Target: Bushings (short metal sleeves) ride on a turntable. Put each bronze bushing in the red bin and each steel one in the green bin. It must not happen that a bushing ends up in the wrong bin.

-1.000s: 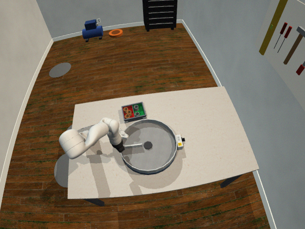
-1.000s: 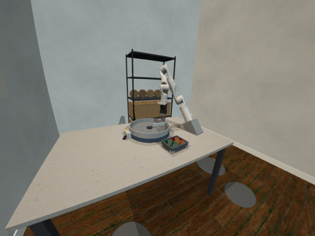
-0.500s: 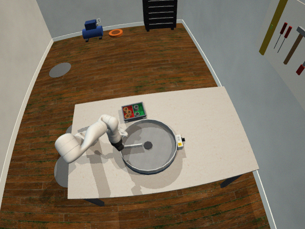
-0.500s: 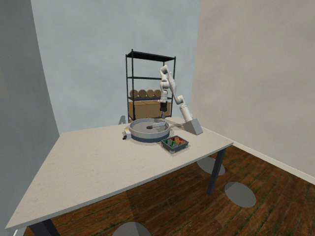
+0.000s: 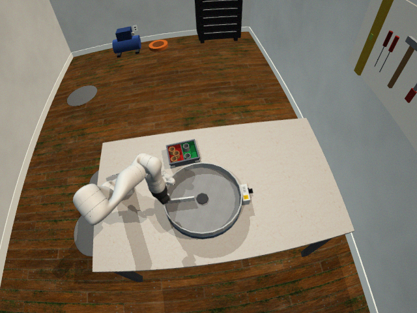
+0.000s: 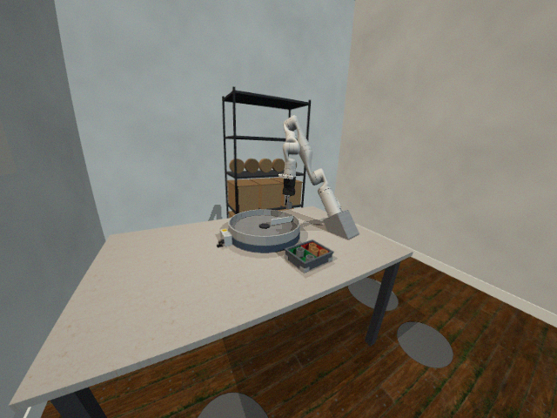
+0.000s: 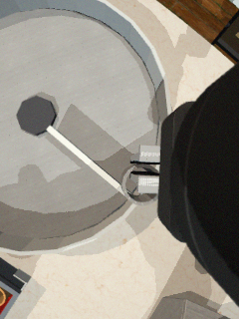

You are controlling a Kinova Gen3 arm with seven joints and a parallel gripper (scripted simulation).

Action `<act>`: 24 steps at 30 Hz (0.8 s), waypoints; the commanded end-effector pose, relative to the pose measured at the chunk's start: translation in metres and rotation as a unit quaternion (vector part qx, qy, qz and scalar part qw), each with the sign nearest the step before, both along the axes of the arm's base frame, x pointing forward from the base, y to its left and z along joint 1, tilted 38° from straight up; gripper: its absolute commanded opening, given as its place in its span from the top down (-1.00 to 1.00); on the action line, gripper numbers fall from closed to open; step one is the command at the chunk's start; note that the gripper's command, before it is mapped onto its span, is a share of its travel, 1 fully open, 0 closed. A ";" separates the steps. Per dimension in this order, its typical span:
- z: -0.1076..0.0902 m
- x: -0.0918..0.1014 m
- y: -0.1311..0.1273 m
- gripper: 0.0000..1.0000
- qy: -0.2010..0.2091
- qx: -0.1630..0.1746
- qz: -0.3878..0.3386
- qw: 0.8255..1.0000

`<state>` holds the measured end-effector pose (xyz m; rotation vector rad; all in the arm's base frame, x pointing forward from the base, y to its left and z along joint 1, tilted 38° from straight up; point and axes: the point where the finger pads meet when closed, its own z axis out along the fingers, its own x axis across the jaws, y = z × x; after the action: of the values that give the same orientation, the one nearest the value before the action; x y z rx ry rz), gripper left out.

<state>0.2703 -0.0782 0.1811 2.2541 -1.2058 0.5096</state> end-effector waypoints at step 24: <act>-0.085 0.076 0.123 1.00 0.001 0.002 0.002 1.000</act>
<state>0.3421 0.0351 0.1085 2.2695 -1.2069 0.5144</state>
